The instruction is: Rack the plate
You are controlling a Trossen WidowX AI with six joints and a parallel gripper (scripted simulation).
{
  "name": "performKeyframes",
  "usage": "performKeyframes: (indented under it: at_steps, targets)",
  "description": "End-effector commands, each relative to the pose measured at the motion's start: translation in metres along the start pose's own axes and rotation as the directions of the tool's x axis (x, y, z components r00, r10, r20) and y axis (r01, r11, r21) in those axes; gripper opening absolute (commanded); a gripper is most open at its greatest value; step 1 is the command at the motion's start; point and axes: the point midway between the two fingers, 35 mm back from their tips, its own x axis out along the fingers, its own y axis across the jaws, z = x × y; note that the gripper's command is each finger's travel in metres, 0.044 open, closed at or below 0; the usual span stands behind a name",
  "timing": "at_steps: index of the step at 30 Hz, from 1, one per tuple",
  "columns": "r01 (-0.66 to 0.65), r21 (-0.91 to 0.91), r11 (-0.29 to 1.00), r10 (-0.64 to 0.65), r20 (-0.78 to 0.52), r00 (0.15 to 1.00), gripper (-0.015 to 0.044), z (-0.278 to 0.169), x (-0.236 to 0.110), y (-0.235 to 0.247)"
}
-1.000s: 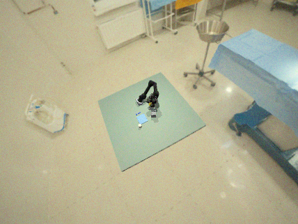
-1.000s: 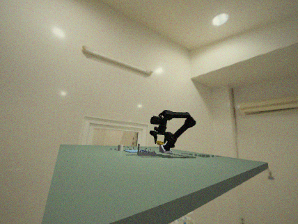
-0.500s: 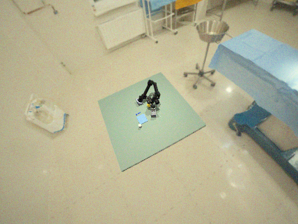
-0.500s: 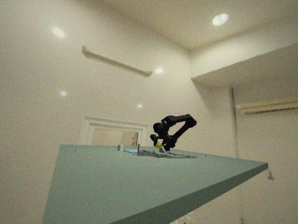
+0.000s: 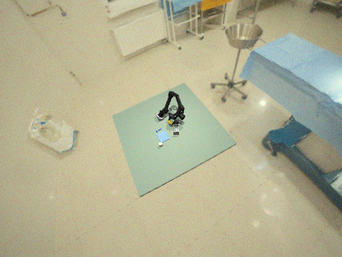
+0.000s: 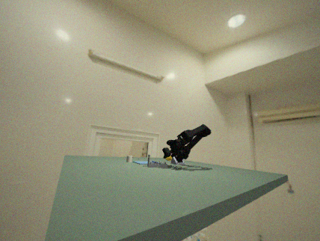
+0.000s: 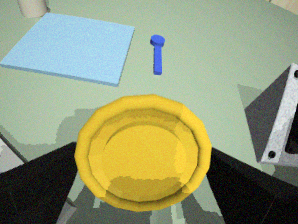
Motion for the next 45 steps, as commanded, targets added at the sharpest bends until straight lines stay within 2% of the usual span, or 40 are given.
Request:
performKeyframes:
  at_steps: [1,11,22,33,45]
  targets:
    - [-0.042,-0.039,0.998,0.045,0.065,0.997,0.0000,0.000,0.003,0.001]
    - [-0.157,-0.143,0.977,0.186,0.216,0.959,0.0000,-0.003,0.005,0.008]
    - [-0.294,-0.253,0.922,0.368,0.334,0.868,0.0000,-0.010,0.001,0.016]
    - [-0.435,-0.352,0.828,0.554,0.396,0.733,0.0000,-0.021,-0.010,0.022]
    - [-0.585,-0.438,0.683,0.731,0.409,0.546,0.0000,-0.035,-0.026,0.023]
